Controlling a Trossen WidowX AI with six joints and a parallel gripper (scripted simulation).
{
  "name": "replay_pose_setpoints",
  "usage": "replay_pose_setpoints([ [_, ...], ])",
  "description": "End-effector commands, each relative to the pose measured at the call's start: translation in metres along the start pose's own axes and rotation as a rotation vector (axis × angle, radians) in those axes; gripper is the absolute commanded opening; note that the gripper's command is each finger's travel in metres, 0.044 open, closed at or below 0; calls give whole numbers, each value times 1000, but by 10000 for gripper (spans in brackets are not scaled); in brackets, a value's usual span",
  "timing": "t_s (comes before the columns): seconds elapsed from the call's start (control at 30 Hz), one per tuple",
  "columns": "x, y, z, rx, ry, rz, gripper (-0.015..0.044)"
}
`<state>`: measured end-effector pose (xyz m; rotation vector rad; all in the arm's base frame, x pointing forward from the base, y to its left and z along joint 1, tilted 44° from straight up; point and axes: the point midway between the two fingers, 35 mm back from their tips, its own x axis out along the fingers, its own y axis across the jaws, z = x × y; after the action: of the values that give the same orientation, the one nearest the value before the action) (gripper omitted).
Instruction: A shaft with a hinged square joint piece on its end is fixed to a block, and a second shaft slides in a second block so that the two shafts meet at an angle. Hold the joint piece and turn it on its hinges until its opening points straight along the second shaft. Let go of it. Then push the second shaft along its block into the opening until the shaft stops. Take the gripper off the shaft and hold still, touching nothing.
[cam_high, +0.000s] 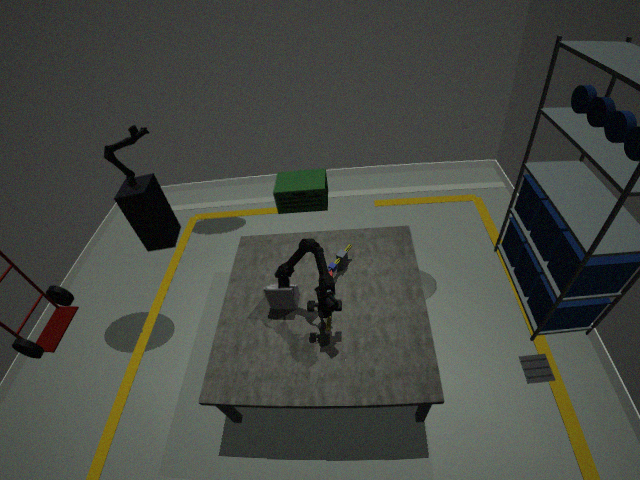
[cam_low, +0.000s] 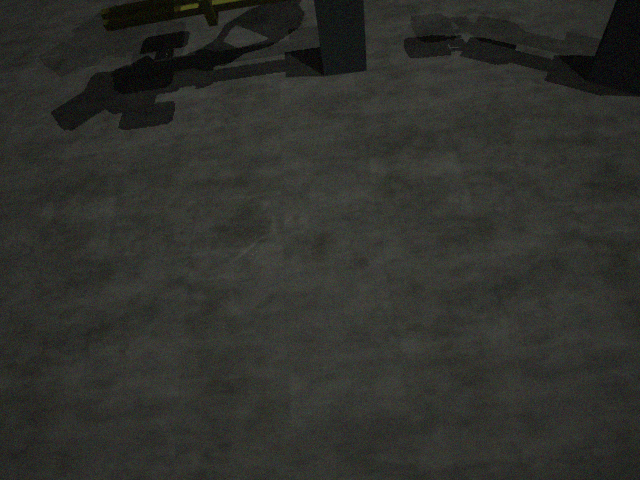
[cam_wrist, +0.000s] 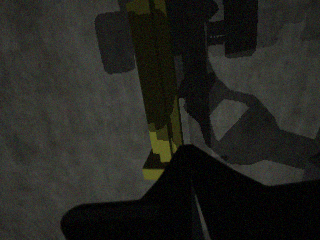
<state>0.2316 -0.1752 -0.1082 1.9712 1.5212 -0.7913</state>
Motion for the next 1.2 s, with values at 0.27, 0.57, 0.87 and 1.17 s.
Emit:
replay_pose_setpoints([
  [0.27,-16,4,1,-190,-3,-1,184],
  [0.57,-34,5,1,-501,-7,-2,420],
  [0.87,-53,5,1,-813,-10,-4,440],
  [1.17,-72,4,0,-1124,-12,-7,440],
])
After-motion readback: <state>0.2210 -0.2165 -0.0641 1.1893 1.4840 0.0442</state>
